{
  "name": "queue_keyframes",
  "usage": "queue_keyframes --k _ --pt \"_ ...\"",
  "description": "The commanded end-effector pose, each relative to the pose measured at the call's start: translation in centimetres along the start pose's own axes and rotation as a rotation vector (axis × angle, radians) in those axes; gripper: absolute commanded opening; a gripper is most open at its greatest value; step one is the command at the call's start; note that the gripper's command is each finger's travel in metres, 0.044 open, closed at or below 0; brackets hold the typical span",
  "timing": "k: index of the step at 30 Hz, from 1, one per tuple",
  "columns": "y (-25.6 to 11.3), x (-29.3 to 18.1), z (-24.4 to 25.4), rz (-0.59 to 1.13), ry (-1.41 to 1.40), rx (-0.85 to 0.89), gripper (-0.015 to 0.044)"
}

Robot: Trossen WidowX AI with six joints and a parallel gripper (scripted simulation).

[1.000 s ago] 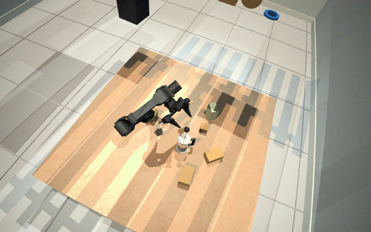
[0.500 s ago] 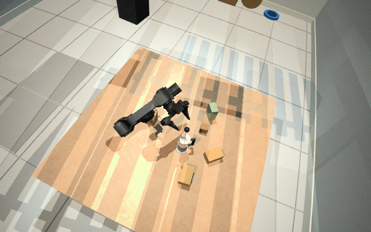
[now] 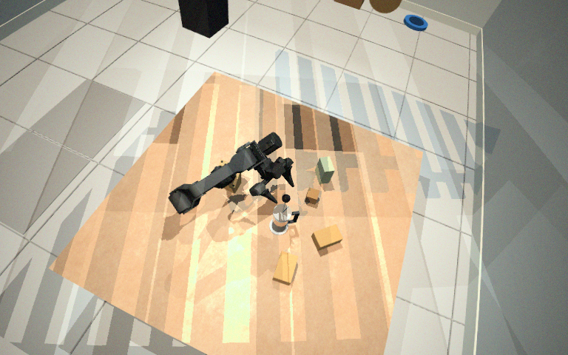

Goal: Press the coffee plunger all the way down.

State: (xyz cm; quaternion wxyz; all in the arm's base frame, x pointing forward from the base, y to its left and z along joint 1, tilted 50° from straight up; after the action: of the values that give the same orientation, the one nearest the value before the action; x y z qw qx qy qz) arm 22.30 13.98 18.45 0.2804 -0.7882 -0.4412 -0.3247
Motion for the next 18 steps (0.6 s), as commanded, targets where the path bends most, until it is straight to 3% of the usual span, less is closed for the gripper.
queue_keyframes --k 1,17,18 --pt "0.49 0.01 -0.03 0.005 -0.006 0.003 0.044" --pt "1.48 0.83 -0.75 -0.039 -0.013 -0.007 0.044" --pt "1.48 0.83 -0.75 -0.039 -0.013 -0.007 0.0414"
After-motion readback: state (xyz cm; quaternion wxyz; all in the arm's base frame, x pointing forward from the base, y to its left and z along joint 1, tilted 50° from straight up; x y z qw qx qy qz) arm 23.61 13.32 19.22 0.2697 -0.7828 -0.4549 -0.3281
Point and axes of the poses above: the point midway between the two fingers, 35 mm back from their tips, its own y axis out along the fingers, its own z axis across the jaws, x = y × z, the point moved 2 cm from there along -y, back along the fingers, and after that the axes turned 6 degrees about y, right-handed, at the moved point
